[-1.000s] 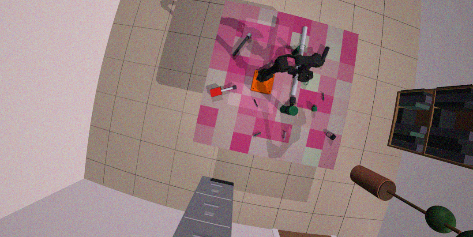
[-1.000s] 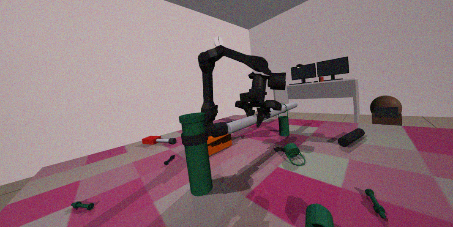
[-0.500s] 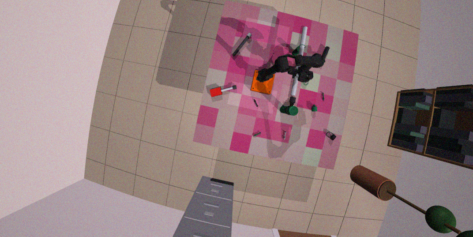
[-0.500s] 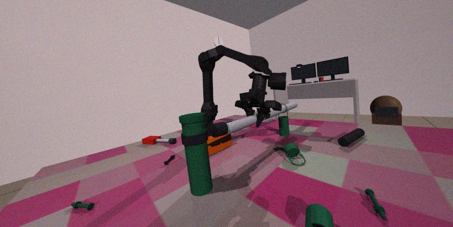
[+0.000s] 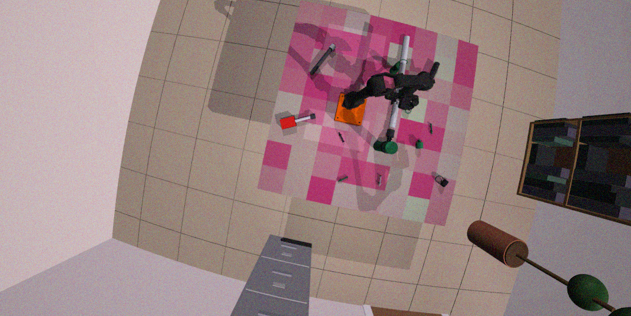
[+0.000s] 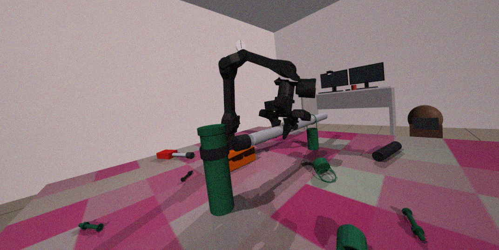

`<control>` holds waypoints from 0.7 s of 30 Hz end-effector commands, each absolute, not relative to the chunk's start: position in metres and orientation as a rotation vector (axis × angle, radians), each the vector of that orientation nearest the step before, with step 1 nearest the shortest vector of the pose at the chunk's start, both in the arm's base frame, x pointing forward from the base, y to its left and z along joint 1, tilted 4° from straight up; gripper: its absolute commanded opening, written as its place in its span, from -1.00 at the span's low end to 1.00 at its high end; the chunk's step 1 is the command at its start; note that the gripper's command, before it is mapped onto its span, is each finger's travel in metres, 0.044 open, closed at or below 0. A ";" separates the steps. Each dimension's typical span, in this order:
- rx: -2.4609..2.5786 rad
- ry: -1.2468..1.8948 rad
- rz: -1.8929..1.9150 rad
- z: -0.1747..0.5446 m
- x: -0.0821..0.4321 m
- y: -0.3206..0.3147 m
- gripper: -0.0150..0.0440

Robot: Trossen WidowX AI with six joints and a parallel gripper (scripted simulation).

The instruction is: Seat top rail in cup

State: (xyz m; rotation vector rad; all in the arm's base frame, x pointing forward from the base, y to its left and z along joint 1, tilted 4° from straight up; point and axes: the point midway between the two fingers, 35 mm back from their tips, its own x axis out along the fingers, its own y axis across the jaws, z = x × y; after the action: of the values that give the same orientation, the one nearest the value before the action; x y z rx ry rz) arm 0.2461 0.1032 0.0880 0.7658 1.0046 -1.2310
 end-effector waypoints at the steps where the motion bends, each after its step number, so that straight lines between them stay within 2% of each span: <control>1: 0.778 0.990 -1.224 0.094 0.249 0.103 -0.49; 21: 0.765 1.003 -1.231 0.090 0.249 0.082 -0.49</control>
State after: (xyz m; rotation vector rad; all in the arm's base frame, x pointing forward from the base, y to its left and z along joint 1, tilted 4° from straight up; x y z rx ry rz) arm 0.2485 0.0858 0.0873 0.7684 1.0138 -1.2374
